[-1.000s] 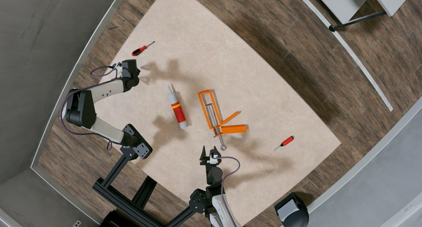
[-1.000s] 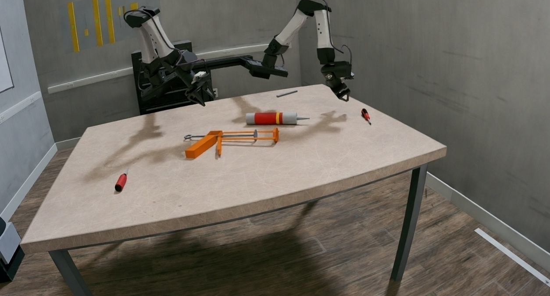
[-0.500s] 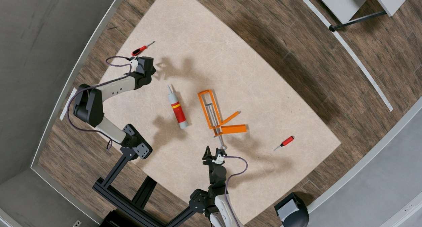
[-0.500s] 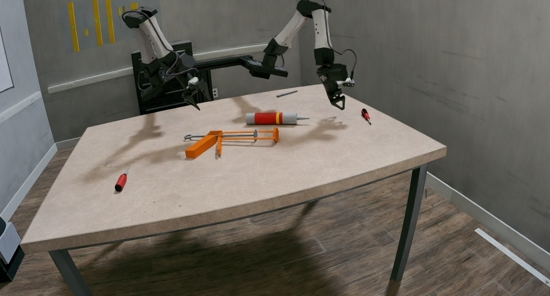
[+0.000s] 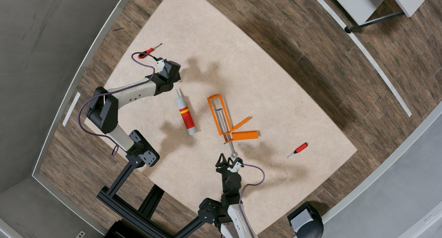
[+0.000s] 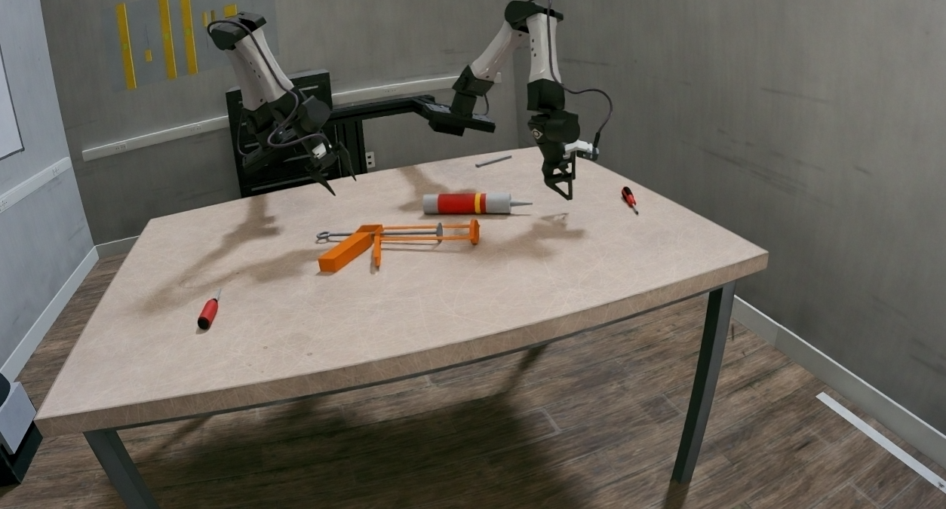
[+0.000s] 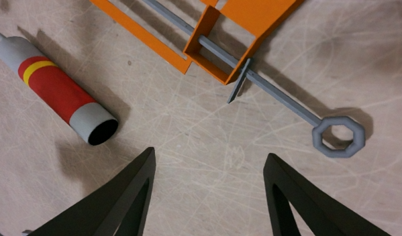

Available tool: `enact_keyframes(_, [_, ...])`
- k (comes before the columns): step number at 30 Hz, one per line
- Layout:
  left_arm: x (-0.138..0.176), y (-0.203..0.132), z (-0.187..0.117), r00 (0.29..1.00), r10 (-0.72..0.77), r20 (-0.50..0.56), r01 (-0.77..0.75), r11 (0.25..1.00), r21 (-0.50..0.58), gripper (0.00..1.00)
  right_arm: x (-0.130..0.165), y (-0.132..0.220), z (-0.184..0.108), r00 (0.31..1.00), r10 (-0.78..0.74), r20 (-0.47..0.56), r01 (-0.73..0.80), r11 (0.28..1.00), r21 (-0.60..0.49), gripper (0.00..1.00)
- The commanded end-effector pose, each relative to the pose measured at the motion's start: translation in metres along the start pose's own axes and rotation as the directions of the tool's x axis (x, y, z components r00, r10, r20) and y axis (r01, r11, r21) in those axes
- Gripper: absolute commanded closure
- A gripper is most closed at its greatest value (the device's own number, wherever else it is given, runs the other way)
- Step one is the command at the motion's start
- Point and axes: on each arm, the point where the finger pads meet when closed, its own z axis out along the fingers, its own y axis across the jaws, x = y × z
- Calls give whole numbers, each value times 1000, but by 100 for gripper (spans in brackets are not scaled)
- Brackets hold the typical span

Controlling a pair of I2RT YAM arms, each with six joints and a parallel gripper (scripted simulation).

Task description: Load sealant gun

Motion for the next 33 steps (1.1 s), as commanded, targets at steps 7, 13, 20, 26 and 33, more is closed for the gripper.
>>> enact_keyframes(7, [30,-54,-30,979,202,-40,-197,976,92,8,-12,-9,-3,976,215,-8,-215,976,20,38])
enact_keyframes(13, [51,-86,-54,948,316,-39,-307,940,151,8,-11,-20,-4,942,335,-20,-333,941,51,38])
enact_keyframes(20, [69,-109,-74,916,401,-27,-389,901,194,8,-11,-28,-4,905,425,-21,-422,904,74,38])
enact_keyframes(26, [97,-133,-101,861,508,-13,-490,837,243,8,-9,-38,-6,845,534,-21,-529,841,108,38])
enact_keyframes(33, [119,-148,-121,812,583,1,-561,782,272,8,-5,-46,-6,789,614,-22,-605,783,142,38])
